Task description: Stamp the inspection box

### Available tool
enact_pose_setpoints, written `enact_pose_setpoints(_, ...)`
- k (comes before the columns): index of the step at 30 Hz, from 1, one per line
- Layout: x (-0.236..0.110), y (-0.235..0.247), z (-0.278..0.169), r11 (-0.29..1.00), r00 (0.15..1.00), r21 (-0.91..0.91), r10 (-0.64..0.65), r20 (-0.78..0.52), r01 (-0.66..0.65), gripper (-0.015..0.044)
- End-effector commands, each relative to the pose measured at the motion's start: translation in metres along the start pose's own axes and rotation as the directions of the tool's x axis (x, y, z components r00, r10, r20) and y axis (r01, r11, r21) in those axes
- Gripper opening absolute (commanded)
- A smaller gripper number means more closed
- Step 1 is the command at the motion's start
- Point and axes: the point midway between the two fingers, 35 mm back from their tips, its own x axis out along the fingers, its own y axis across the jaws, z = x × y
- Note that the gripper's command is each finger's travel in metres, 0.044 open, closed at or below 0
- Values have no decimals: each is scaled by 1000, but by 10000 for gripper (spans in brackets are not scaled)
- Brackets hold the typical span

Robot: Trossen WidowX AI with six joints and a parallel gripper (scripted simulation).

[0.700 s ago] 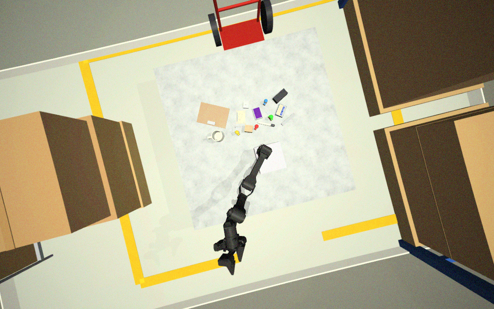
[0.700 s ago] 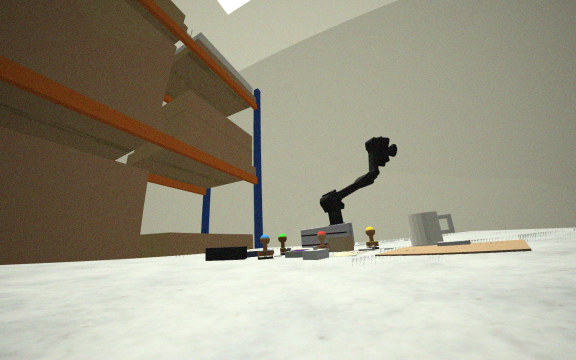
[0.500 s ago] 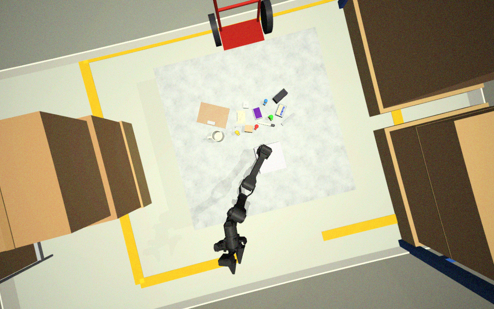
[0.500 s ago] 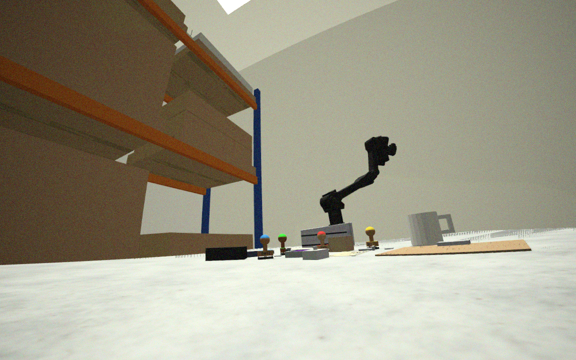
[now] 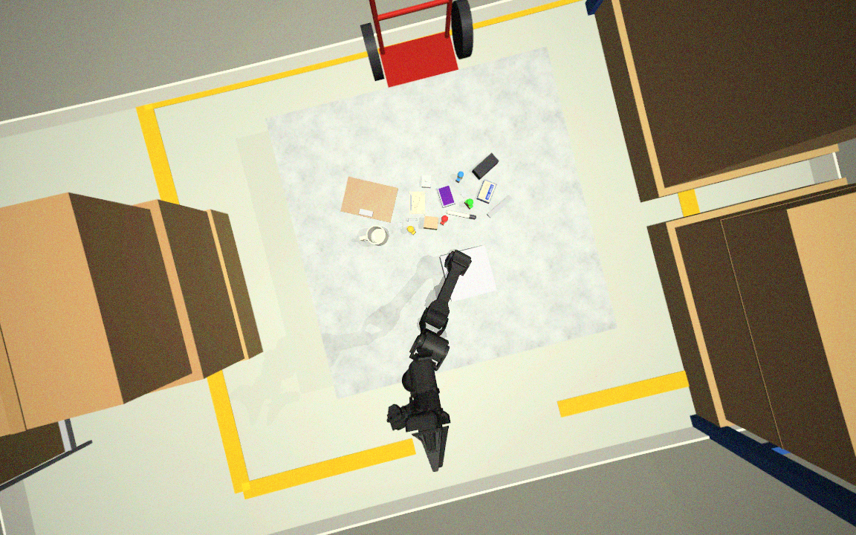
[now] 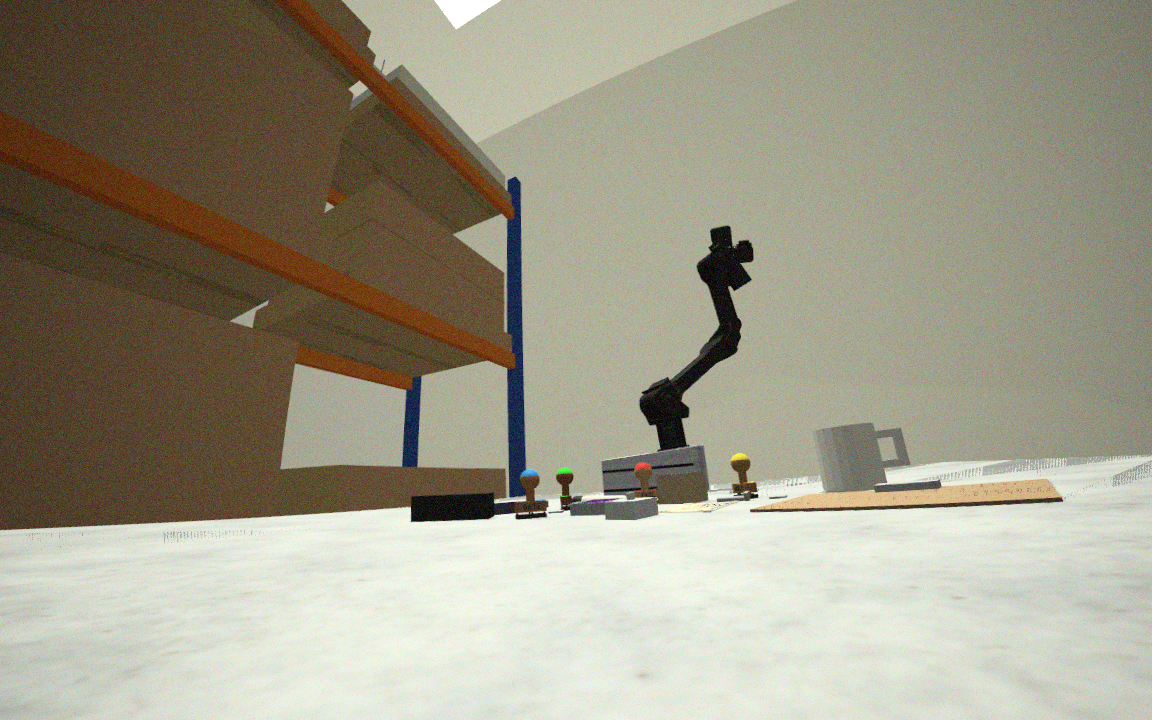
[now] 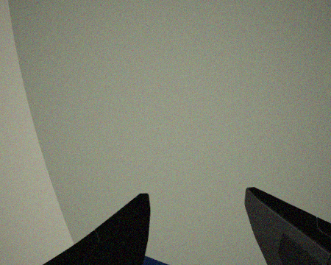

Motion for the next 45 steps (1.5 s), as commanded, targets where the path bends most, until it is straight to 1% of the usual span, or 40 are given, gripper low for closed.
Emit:
enact_pose_setpoints(1, -20, 57, -44, 984, 984, -63, 163, -69, -168, 226)
enact_pose_setpoints(5, -46, 105, -86, 941, 942, -108, 303, -147, -319, 226)
enact_pose_setpoints(9, -78, 146, -128, 878, 876, -134, 424, -229, -460, 226)
enact_pose_setpoints(13, -97, 163, -143, 837, 823, -79, 509, -253, -542, 226)
enact_pose_setpoints(19, -164, 209, -206, 691, 657, -70, 645, -390, -720, 226)
enact_pose_setpoints(22, -195, 227, -225, 608, 572, -45, 716, -401, -793, 226)
enact_pose_setpoints(25, -234, 241, -252, 519, 467, -15, 757, -458, -855, 226)
enact_pose_setpoints(29, -290, 253, -289, 394, 314, 38, 782, -538, -918, 226)
enact_pose_setpoints(32, -328, 258, -309, 315, 222, 72, 795, -565, -946, 226)
enact_pose_setpoints(35, -372, 257, -334, 225, 102, 126, 783, -614, -966, 226)
enact_pose_setpoints(40, -446, 245, -369, 81, -102, 231, 726, -680, -970, 226)
enact_pose_setpoints(45, -520, 221, -395, -49, -301, 349, 626, -719, -936, 226)
